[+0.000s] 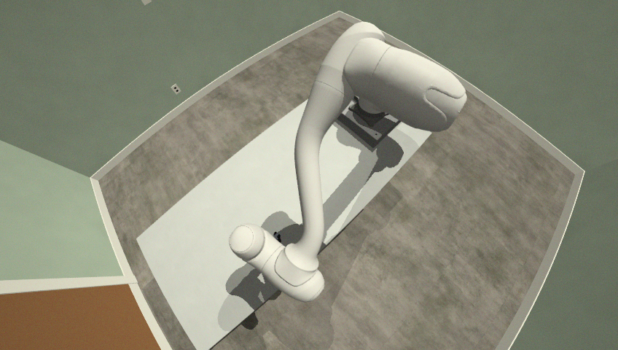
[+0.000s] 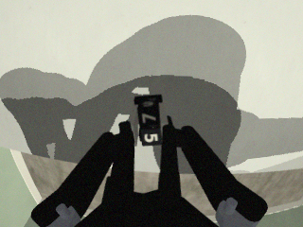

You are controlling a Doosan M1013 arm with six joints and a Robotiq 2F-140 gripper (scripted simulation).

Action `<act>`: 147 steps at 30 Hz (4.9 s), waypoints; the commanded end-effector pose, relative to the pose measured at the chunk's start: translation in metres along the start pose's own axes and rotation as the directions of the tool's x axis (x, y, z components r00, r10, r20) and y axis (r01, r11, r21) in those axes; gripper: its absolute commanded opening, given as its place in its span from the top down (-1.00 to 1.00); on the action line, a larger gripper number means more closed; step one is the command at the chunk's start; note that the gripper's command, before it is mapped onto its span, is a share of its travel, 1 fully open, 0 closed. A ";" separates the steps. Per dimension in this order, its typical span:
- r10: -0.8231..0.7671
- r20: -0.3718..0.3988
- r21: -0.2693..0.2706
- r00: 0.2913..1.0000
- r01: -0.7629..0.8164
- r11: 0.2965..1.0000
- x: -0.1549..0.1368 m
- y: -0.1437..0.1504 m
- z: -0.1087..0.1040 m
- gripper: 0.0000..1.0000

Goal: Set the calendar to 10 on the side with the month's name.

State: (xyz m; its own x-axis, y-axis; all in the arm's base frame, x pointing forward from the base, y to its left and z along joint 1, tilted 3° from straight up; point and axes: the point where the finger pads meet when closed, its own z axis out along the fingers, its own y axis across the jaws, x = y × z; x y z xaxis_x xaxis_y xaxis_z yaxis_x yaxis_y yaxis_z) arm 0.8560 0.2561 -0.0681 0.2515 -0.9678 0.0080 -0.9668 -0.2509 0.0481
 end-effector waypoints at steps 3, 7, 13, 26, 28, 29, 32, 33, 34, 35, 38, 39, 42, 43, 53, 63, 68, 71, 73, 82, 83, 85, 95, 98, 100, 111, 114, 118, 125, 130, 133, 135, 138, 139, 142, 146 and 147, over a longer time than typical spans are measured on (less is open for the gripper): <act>0.000 0.000 0.000 1.000 0.000 1.000 0.000 0.000 0.000 0.51; 0.000 0.000 0.000 1.000 0.000 1.000 0.000 0.000 0.000 0.47; 0.000 0.000 0.000 1.000 0.000 1.000 0.000 0.000 0.000 0.38; 0.000 0.000 0.000 1.000 0.000 1.000 0.000 0.000 0.000 0.30; 0.000 0.000 0.000 1.000 0.000 1.000 0.000 0.000 0.000 0.30; 0.000 0.000 0.000 1.000 0.000 1.000 0.000 0.000 0.000 0.30; 0.000 0.000 0.000 1.000 0.000 1.000 0.000 0.000 -0.001 0.30; 0.000 0.000 0.000 1.000 0.000 1.000 0.000 0.000 -0.002 0.30; 0.000 0.000 0.000 1.000 0.000 1.000 0.000 0.000 -0.003 0.30; 0.000 0.000 0.000 1.000 0.000 1.000 0.000 0.000 -0.005 0.30; 0.000 0.000 0.000 1.000 0.000 1.000 0.000 0.000 -0.014 0.30; 0.000 0.000 0.000 1.000 0.000 1.000 0.000 0.000 -0.018 0.30; 0.000 0.000 0.000 1.000 0.000 1.000 0.000 0.000 -0.032 0.30; 0.000 0.000 0.000 1.000 0.000 1.000 0.000 0.000 -0.038 0.30; 0.000 0.000 0.000 1.000 0.000 1.000 0.000 0.000 -0.079 0.30; 0.000 0.000 0.000 1.000 0.000 1.000 0.000 0.000 -0.090 -1.00; 0.000 0.000 0.000 1.000 0.000 1.000 0.000 0.000 -0.090 -1.00; 0.000 0.000 0.000 1.000 0.000 1.000 0.000 0.000 -0.090 -1.00; 0.000 0.000 0.000 1.000 0.000 1.000 0.000 0.000 -0.090 -1.00; 0.000 0.000 0.000 1.000 0.000 1.000 0.000 0.000 -0.090 -1.00; 0.000 0.000 0.000 1.000 0.000 1.000 0.000 0.000 -0.090 -1.00; 0.000 0.000 0.000 1.000 0.000 1.000 0.000 0.000 -0.090 -1.00; 0.000 0.000 0.000 1.000 0.000 1.000 0.000 0.000 -0.109 -1.00; 0.000 0.000 0.000 1.000 0.000 1.000 0.000 0.000 -0.112 -1.00; 0.000 0.000 0.000 1.000 0.000 1.000 0.000 0.000 -0.119 -1.00; 0.000 0.000 0.000 1.000 0.000 1.000 0.000 0.000 -0.146 -1.00; 0.000 0.000 0.000 1.000 0.000 1.000 0.000 0.000 -0.147 -1.00; 0.000 0.000 0.000 1.000 0.000 1.000 0.000 0.000 -0.147 -1.00; 0.000 0.000 0.000 1.000 0.000 1.000 0.000 0.000 -0.147 -1.00; 0.000 0.000 0.000 1.000 0.000 1.000 0.000 0.000 -0.147 -1.00; 0.000 0.000 0.000 1.000 0.000 1.000 0.000 0.000 -0.147 -1.00; 0.000 0.000 0.000 1.000 0.000 1.000 0.000 0.000 -0.147 -1.00; 0.000 0.000 0.000 1.000 0.000 1.000 0.000 0.000 -0.147 -1.00; 0.000 0.000 0.000 1.000 0.000 1.000 0.000 0.000 -0.147 -1.00; 0.000 0.000 0.000 1.000 0.000 1.000 0.000 0.000 -0.147 -1.00; 0.000 0.000 0.000 1.000 0.000 1.000 0.000 0.000 -0.147 -1.00; 0.000 0.000 0.000 1.000 0.000 1.000 0.000 0.000 -0.147 -1.00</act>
State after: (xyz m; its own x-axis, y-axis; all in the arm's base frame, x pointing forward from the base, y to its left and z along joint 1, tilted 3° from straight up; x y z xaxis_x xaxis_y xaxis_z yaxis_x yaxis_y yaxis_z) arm 0.8625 0.2590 0.0787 0.2515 -0.9678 0.0079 -0.9668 -0.2509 0.0480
